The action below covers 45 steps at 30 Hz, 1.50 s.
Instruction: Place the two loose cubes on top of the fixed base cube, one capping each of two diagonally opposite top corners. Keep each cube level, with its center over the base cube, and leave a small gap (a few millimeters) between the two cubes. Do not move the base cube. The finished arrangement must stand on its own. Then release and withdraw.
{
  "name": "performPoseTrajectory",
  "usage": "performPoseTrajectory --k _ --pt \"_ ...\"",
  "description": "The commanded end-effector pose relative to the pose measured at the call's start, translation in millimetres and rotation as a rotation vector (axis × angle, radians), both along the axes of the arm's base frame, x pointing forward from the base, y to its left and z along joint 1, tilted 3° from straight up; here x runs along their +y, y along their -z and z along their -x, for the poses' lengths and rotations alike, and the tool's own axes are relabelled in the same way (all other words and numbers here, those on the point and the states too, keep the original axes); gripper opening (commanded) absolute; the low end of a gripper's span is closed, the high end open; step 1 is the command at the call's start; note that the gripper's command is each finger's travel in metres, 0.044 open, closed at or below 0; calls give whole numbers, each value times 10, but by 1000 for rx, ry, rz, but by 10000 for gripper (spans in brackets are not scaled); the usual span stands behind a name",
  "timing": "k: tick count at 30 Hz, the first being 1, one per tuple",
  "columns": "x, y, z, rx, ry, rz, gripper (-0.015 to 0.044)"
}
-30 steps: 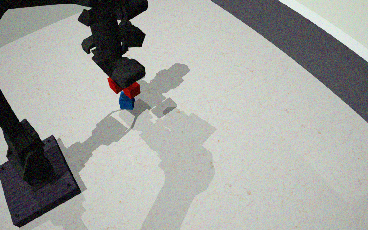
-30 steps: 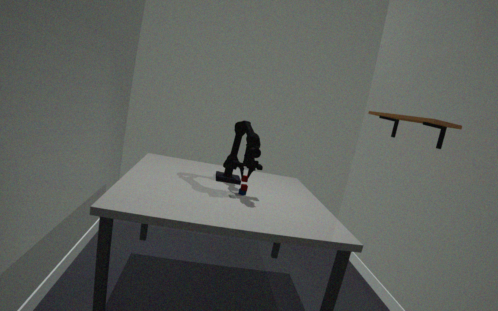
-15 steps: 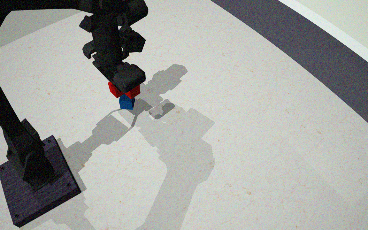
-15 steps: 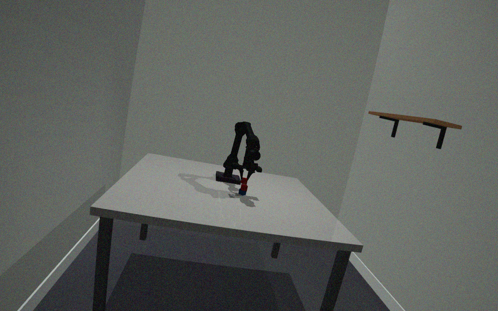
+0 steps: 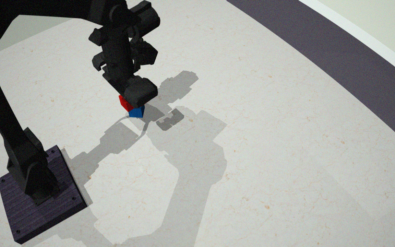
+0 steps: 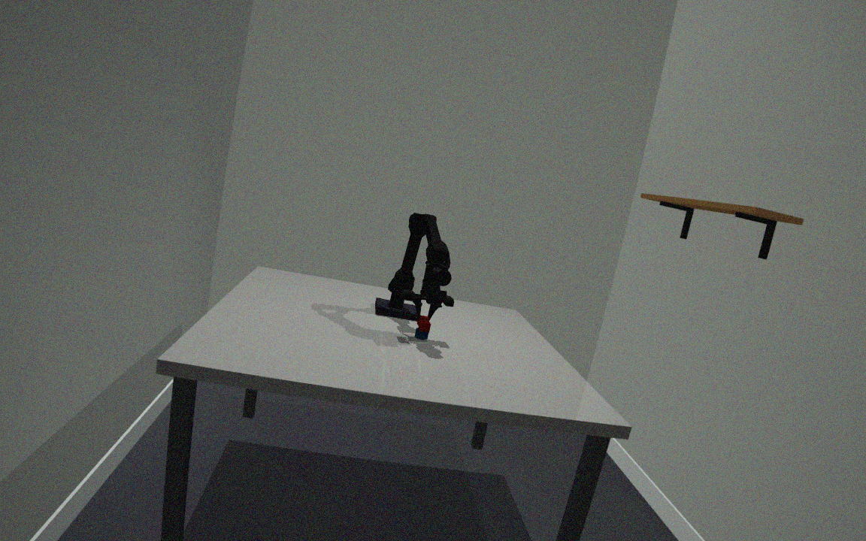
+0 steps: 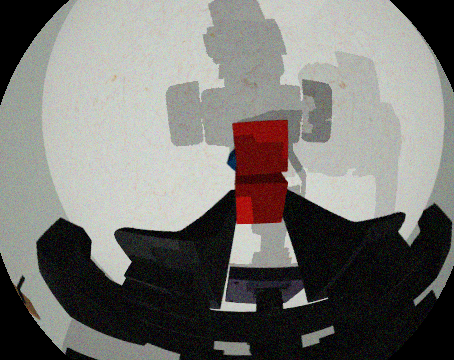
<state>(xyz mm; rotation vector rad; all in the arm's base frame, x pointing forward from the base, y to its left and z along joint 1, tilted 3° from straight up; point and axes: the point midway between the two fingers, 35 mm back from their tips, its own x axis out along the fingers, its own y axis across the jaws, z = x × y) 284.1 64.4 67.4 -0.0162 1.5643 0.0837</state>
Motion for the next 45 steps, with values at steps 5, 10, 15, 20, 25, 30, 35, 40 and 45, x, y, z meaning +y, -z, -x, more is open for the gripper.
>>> performPoseTrajectory --k 5,10,15,20,25,30,35,40,45 --pt "3 49 23 11 5 -3 105" --pt "3 52 23 11 5 -3 105" --pt "3 63 23 11 5 -3 105" --pt "3 63 23 11 5 -3 105" --pt "3 63 23 11 5 -3 105" --pt "3 63 23 11 5 -3 105" --pt "3 63 23 11 5 -3 205" --pt "1 43 21 10 5 -2 205" --pt "-8 -63 14 7 2 1 205"
